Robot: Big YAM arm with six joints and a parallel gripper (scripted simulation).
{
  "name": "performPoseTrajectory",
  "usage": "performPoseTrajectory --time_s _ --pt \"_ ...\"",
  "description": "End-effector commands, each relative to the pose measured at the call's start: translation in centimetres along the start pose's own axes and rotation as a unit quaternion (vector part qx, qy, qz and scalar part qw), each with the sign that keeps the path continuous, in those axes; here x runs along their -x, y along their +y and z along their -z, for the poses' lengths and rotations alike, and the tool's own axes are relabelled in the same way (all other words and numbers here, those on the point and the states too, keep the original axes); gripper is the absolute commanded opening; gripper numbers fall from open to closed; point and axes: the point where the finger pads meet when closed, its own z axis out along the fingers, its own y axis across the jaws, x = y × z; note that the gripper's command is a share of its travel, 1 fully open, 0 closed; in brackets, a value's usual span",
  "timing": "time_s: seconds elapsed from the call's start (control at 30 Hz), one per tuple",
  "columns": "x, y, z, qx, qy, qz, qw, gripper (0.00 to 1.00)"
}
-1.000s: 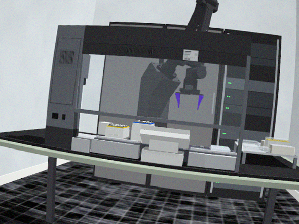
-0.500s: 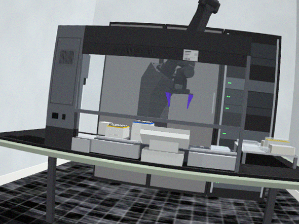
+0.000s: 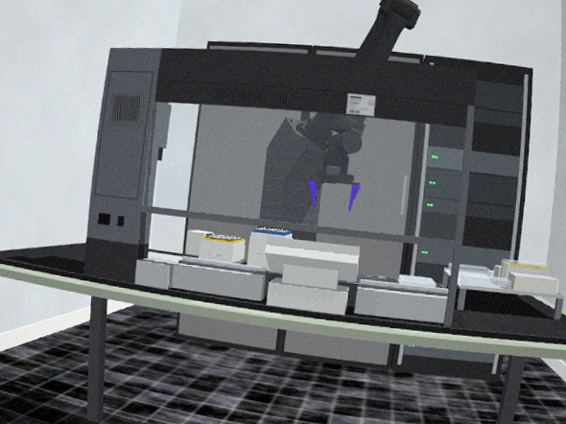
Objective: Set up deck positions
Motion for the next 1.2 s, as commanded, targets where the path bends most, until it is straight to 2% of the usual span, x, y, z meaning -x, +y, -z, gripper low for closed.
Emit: performPoseTrajectory --time_s 0.0,0.03,0.1,0.2,0.23,0.7,0.77,0.8,0.87,1.17 --pt "-0.1 0.1 -0.9 0.001 0.001 -0.002 1.000 1.00" --pt "-0.2 -0.4 -0.7 -0.003 0.001 -0.007 1.000 1.00" --pt "0.5 -0.1 -0.2 0.002 -0.012 -0.006 1.000 1.00" --pt "0.7 0.0 -0.2 0.002 -0.013 -0.005 1.000 1.00" --pt "0.2 0.9 -0.4 0.002 -0.001 -0.001 1.000 1.00" --pt "0.4 8.1 -0.3 0.005 -0.002 -0.002 1.000 1.00" --pt "0.4 8.1 -0.3 0.005 -0.002 -0.002 1.000 1.00" --pt "-0.1 8.2 -0.6 -0.001 0.005 -0.004 1.000 1.00" --pt "0.4 9.6 -0.2 0.005 -0.003 -0.003 1.000 1.00" --pt "0.3 14.0 -0.4 0.003 0.001 -0.003 1.000 1.00"
